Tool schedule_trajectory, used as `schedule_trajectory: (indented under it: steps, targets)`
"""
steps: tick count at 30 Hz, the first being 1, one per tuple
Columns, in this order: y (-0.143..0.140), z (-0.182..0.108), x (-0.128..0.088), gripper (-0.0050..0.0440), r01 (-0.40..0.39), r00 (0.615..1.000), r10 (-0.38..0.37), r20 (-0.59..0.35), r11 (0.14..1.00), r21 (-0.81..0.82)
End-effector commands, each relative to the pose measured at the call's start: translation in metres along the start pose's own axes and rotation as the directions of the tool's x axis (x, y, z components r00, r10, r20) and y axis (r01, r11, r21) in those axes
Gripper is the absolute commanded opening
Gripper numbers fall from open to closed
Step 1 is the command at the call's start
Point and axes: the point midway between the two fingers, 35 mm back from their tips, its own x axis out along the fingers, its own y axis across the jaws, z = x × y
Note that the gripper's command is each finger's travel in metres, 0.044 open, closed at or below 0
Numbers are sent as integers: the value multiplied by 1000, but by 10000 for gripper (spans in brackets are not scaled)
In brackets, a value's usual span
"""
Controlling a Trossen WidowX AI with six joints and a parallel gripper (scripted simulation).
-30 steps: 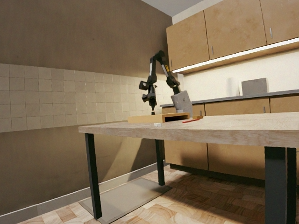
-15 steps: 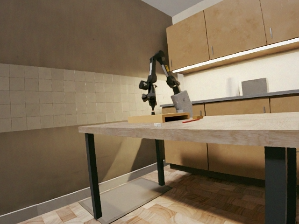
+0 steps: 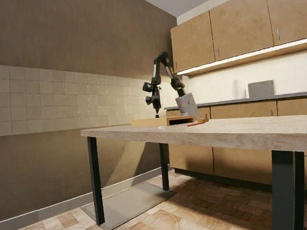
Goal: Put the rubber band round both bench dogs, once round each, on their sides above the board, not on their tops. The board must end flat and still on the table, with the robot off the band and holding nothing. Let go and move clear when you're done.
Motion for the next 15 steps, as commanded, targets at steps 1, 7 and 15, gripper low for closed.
schedule_trajectory:
  steps: [1, 7, 15]
  targets:
    - [16, 7, -2, -50, -29, 999, 29, 19, 1000, -10]
    - [22, 6, 0, -50, -30, 999, 30, 19, 1000, -10]
    - [27, 5, 2, -50, -31, 999, 31, 19, 999, -10]
